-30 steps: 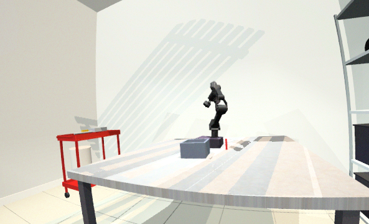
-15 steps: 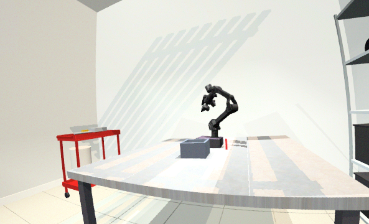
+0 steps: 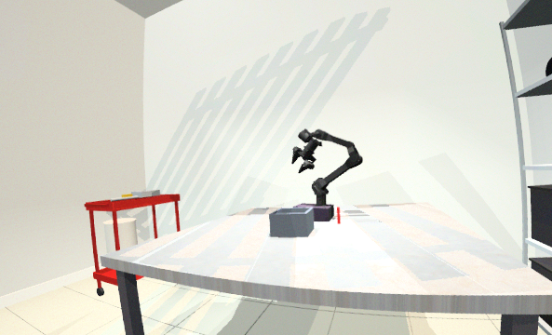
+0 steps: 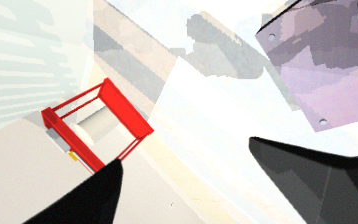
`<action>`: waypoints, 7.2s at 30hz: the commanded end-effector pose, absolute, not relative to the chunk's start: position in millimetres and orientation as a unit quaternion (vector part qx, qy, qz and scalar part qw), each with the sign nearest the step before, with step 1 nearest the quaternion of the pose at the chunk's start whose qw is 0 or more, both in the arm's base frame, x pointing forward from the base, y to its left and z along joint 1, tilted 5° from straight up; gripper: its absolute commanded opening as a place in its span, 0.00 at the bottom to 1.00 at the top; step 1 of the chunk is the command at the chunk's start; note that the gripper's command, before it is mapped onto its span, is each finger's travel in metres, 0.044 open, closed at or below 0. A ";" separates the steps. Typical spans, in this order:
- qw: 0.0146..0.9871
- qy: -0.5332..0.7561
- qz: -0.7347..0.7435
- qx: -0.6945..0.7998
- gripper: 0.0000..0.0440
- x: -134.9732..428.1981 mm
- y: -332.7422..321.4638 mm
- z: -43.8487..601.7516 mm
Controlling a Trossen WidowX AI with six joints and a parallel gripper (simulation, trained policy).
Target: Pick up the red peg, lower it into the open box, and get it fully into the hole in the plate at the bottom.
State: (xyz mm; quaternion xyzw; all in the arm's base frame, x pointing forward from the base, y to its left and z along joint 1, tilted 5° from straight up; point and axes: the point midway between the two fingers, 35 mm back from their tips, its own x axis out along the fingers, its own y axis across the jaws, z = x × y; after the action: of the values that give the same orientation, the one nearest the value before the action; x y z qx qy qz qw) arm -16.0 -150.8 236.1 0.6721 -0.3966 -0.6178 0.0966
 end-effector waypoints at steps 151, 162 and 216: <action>0.724 0.506 -0.301 0.359 0.00 288.2 66.6 106.7; 0.716 0.491 -0.329 0.371 0.00 312.8 28.9 102.5; 0.707 0.489 -0.361 0.361 1.00 411.2 -67.6 45.3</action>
State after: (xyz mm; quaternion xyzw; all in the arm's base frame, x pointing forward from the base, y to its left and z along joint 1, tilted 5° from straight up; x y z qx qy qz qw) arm 378.4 -44.5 36.5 0.3427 0.5430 -0.3536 0.6802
